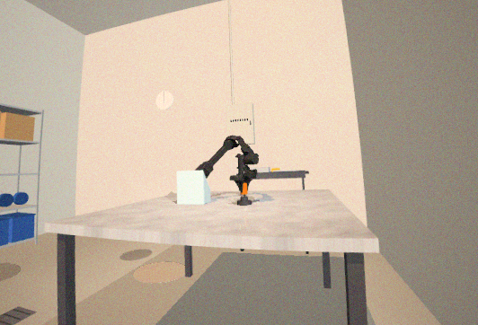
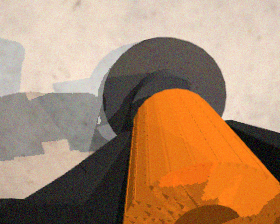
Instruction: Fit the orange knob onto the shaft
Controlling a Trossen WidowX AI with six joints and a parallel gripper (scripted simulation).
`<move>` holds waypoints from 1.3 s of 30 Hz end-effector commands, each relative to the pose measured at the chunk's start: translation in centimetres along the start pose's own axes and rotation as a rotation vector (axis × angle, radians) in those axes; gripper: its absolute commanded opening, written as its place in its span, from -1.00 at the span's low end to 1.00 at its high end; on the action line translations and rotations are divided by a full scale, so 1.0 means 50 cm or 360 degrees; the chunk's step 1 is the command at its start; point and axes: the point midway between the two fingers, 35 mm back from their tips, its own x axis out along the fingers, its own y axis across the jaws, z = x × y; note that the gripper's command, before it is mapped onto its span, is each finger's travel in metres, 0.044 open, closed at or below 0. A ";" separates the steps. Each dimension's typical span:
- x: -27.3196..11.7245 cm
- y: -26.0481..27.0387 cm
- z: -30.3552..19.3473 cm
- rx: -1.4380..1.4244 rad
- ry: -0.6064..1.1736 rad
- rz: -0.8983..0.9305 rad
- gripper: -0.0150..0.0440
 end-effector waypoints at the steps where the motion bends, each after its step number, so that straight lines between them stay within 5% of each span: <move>1: -0.002 -0.002 0.002 0.0002 -0.0003 -0.0002 -0.49; 39: 0.004 -0.001 -0.001 0.0002 -0.0003 -0.0001 -0.49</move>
